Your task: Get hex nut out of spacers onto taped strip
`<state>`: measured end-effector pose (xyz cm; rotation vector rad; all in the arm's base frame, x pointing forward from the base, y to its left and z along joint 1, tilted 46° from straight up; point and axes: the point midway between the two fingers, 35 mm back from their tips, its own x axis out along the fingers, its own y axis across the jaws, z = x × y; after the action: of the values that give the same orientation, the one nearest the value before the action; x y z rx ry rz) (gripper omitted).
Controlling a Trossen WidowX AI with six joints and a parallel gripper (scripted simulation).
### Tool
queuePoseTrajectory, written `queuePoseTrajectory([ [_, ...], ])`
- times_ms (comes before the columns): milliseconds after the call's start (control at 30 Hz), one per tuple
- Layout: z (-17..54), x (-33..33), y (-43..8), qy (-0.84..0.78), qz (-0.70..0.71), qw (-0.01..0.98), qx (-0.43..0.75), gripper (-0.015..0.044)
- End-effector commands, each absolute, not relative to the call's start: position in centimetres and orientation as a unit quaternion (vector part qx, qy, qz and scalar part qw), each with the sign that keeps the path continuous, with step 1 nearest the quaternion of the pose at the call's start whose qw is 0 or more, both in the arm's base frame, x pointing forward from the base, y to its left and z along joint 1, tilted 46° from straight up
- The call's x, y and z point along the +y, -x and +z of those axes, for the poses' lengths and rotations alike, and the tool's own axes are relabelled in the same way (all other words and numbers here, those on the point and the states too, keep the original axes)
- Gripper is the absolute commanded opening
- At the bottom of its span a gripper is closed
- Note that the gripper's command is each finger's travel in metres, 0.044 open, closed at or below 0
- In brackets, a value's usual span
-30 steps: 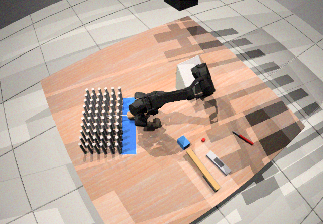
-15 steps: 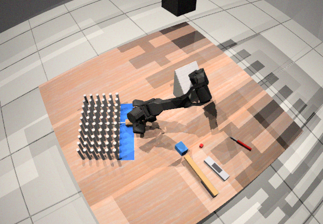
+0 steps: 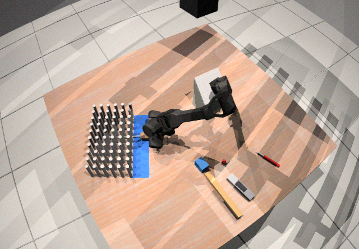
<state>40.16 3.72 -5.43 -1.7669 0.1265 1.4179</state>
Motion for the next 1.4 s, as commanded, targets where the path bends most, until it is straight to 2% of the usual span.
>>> queuePoseTrajectory([
  [0,-5.3,3.8,-39.9,0.707,0.565,0.423,0.053,0.0000],
  [1367,-4.5,4.9,-37.8,0.706,0.566,0.423,0.053,0.0000],
])
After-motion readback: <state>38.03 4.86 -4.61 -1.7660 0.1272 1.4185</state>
